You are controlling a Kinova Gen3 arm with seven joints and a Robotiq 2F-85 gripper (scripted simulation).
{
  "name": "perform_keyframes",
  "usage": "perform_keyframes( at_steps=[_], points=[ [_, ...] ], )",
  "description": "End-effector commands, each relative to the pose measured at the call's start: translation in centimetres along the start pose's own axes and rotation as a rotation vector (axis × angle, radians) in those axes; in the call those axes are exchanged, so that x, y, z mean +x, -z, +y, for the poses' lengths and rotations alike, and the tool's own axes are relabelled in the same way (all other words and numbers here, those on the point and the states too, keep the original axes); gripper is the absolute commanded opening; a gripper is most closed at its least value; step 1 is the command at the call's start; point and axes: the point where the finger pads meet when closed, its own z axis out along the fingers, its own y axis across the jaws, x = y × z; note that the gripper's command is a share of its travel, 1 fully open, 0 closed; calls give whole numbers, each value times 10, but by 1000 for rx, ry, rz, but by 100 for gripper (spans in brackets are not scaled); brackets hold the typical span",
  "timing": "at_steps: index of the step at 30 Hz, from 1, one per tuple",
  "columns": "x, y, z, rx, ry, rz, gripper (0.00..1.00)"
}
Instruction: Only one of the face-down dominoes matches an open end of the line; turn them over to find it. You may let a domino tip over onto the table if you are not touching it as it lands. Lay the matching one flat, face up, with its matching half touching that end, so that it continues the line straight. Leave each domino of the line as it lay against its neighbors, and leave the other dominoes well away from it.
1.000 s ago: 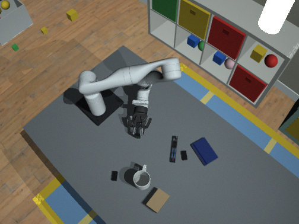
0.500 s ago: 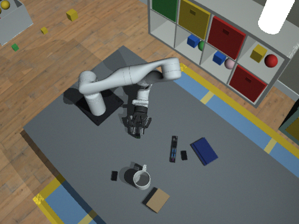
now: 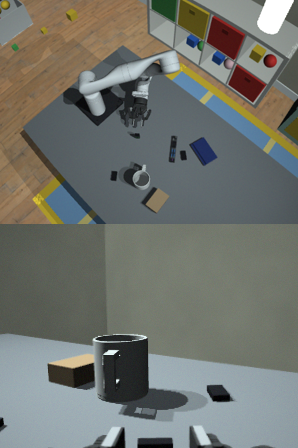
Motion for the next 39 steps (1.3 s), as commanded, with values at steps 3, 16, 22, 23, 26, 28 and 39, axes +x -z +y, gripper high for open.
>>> perform_keyframes(
  at_steps=[3,16,22,23,26,28,39],
  points=[
    [13,20,-4,11,-6,2,47],
    [16,24,-3,12,-2,4,47],
    [18,22,-3,13,0,5,47],
    [19,22,-3,13,0,5,47],
    [20,21,-3,14,-1,5,47],
    [21,21,-3,14,-1,5,47],
    [34,10,-5,16,-2,4,47]
  ],
)
